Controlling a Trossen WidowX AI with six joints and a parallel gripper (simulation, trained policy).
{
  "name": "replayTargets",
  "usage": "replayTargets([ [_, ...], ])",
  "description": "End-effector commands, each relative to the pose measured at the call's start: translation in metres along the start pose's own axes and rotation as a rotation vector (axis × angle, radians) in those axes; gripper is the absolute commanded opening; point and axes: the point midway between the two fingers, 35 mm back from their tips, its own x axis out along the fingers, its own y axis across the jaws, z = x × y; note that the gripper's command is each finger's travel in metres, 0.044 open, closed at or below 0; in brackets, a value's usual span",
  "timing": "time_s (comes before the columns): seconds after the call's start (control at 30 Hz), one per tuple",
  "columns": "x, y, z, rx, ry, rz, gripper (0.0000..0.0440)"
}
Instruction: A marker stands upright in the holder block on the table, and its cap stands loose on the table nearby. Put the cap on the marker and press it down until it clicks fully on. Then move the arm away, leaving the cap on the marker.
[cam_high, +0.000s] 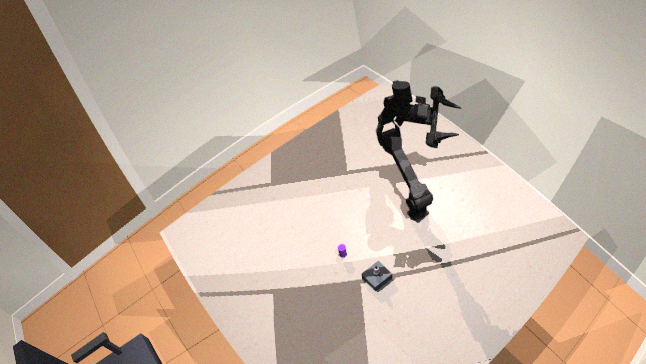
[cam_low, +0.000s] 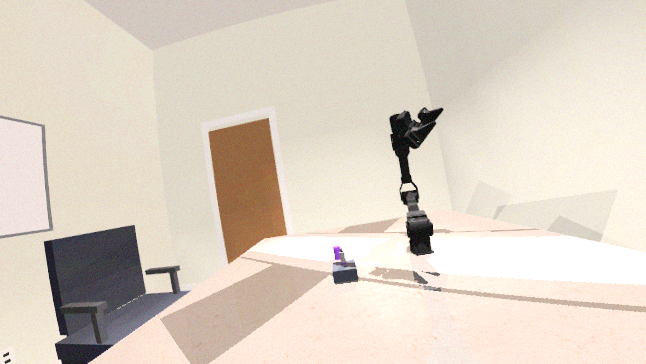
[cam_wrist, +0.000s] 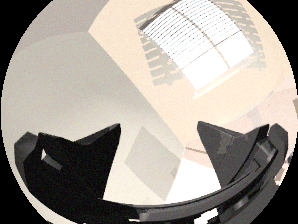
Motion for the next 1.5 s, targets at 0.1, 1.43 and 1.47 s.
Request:
replayTargets([
  [0.1, 0.004, -0.009, -0.004, 0.016, 0.024, -0.035, 0.0299],
  [1.43, 0.035, -0.093, -0.026, 0.139, 0.242, -0.344, 0.0312],
  [1.47, 0.036, -0.095, -0.026, 0.142, 0.246, -0.351, 0.0314],
])
